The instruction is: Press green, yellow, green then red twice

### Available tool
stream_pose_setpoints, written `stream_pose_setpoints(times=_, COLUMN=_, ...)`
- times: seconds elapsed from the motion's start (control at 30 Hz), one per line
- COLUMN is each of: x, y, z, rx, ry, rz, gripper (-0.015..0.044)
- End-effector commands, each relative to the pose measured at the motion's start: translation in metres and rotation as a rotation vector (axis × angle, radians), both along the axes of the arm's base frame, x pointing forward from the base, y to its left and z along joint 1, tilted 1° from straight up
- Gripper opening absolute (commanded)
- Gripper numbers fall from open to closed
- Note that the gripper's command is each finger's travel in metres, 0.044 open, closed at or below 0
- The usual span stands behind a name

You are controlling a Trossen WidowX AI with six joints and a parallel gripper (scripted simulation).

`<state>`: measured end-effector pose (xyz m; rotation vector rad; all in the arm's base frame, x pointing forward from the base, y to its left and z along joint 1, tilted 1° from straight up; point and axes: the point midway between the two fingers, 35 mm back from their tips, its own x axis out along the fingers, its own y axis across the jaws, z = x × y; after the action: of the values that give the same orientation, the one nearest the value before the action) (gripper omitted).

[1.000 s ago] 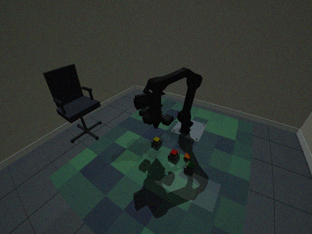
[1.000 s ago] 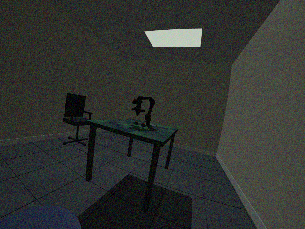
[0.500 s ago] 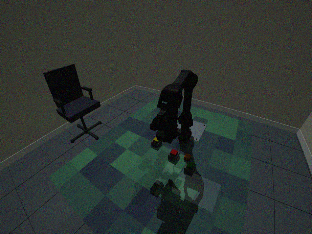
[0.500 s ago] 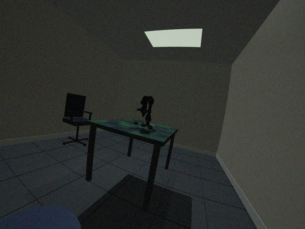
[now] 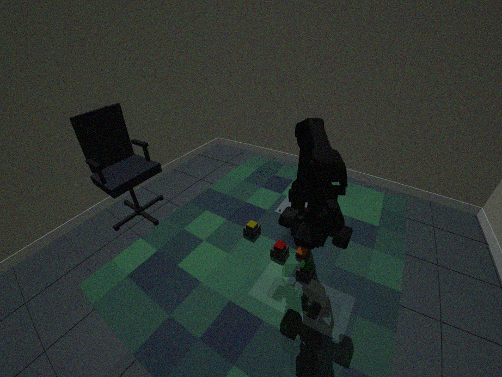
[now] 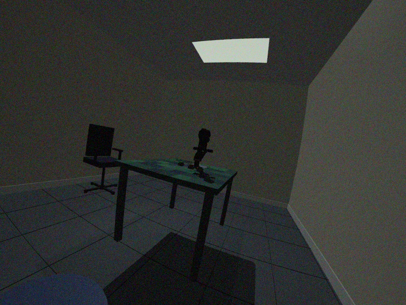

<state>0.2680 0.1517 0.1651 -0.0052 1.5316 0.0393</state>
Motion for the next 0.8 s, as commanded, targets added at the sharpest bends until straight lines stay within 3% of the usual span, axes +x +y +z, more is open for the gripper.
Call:
stream_pose_setpoints(times=0.0, x=0.001, y=0.004, z=-0.027, rx=-0.005, ry=0.003, rz=-0.006, gripper=0.002)
stream_pose_setpoints(times=0.1, x=0.001, y=0.003, z=-0.056, rx=-0.006, ry=0.003, rz=-0.006, gripper=0.002)
stream_pose_setpoints(times=0.77, x=0.002, y=0.004, z=-0.081, rx=-0.006, ry=0.003, rz=-0.006, gripper=0.002)
